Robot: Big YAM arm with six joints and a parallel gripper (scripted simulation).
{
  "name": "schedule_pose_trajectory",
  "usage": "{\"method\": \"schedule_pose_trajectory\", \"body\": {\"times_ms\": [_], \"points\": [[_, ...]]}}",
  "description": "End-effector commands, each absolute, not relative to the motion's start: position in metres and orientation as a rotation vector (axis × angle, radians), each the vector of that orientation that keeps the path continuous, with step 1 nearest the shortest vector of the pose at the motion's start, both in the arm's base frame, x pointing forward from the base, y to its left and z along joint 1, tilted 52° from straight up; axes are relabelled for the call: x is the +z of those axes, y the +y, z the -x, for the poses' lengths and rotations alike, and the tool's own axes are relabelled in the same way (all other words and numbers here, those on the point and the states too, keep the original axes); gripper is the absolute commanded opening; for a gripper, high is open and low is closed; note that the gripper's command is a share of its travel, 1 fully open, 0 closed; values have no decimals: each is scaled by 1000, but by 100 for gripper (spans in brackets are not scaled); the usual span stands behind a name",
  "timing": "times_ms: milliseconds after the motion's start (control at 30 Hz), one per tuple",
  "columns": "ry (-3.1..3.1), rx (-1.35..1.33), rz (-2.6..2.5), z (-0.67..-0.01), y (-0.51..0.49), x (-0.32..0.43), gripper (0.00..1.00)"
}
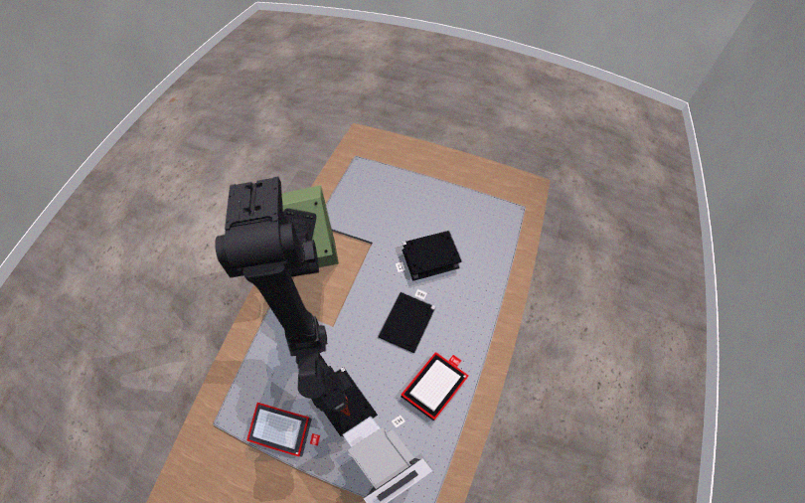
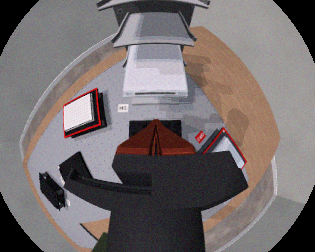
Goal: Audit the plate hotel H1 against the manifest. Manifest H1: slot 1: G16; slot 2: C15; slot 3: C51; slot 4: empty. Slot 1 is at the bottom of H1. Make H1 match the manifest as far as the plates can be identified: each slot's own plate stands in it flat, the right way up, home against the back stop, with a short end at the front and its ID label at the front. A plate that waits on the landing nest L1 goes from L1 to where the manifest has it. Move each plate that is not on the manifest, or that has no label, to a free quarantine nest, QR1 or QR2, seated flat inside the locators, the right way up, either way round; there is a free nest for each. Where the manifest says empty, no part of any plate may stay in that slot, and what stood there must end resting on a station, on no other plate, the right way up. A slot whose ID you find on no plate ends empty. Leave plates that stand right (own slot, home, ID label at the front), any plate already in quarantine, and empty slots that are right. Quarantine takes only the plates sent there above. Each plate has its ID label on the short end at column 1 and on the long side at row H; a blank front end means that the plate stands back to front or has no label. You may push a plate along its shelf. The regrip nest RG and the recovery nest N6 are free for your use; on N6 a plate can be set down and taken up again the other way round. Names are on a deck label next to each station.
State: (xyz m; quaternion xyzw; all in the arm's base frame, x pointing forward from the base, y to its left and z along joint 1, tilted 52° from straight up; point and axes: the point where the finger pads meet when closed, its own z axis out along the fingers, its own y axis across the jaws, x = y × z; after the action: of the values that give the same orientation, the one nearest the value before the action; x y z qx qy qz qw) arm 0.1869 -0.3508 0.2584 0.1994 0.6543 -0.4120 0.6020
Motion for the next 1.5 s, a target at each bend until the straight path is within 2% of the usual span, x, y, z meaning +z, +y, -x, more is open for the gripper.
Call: {"method": "schedule_pose_trajectory", "body": {"times_ms": [0,1467], "points": [[1486,-971,-421,-194,-348,280,0],[1496,-966,-424,-211,-360,296,0]]}}
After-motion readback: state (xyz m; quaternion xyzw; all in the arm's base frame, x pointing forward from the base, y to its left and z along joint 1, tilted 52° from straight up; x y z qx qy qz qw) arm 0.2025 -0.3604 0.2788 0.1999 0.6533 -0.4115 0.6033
